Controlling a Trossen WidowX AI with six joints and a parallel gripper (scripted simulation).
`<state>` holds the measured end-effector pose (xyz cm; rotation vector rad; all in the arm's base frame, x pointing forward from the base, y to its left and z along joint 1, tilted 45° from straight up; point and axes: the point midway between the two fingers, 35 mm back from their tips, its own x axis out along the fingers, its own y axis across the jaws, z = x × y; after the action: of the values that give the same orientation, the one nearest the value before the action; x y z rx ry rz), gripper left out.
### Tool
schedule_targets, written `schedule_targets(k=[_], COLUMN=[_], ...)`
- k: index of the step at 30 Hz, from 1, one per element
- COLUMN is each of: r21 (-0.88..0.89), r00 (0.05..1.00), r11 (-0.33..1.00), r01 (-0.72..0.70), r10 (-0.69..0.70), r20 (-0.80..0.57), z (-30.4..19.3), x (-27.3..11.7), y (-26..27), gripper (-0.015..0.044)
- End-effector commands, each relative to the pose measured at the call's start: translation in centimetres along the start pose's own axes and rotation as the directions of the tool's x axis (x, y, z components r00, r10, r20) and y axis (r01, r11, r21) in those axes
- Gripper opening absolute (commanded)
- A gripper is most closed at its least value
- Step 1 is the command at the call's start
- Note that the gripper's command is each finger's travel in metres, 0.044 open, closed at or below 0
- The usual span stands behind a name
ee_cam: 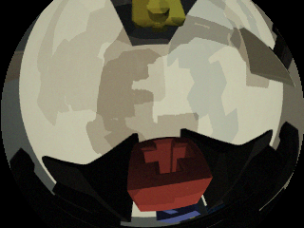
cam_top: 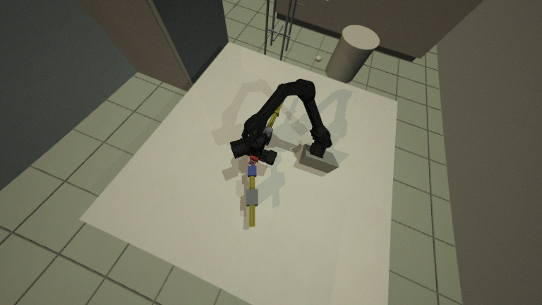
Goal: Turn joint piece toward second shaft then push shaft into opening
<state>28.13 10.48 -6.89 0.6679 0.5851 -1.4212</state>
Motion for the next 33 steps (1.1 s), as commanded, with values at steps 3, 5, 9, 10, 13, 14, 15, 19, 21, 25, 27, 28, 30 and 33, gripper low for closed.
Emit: schedule_targets(k=[3,5,9,10,13,14,15,19,21,25,27,28,30,33], r21=[-0.001,-0.001,-0.001,-0.001,-0.001,-0.001,-0.001,-0.001,-0.001,-0.001,-0.001,-0.001,-0.001,-0.001], r00=[1.0,1.0,1.0,1.0,1.0,1.0,1.0,1.0,1.0,1.0,1.0,1.0,1.0,1.0], r11=[1.0,1.0,1.0,1.0,1.0,1.0,1.0,1.0,1.0,1.0,1.0,1.0,1.0,1.0], r01=[0.0,0.0,0.0,0.0,0.0,0.0,0.0,0.0,0.0,0.0,0.0,0.0,0.0,0.0], r10=[0.0,0.0,0.0,0.0,0.0,0.0,0.0,0.0,0.0,0.0,0.0,0.0,0.0,0.0], r20=[0.001,0.001,0.001,0.001,0.001,0.001,0.001,0.001,0.001,0.001,0.001,0.001,0.001,0.001], z=[0.0,0.0,0.0,0.0,0.0,0.0,0.0,0.0,0.0,0.0,0.0,0.0,0.0,0.0], x=[-0.01,-0.01,-0.01,-0.01,-0.01,-0.01,-0.01,-0.01,-0.01,-0.01,-0.01,-0.01,-0.01,-0.01], y=[0.0,0.0,0.0,0.0,0.0,0.0,0.0,0.0,0.0,0.0,0.0,0.0,0.0,0.0], gripper=[0.0,0.0026,0.0131,0.0147,0.0173,0.0199,0.0226,0.0331,0.0383,0.044,0.044,0.044,0.044,0.044])
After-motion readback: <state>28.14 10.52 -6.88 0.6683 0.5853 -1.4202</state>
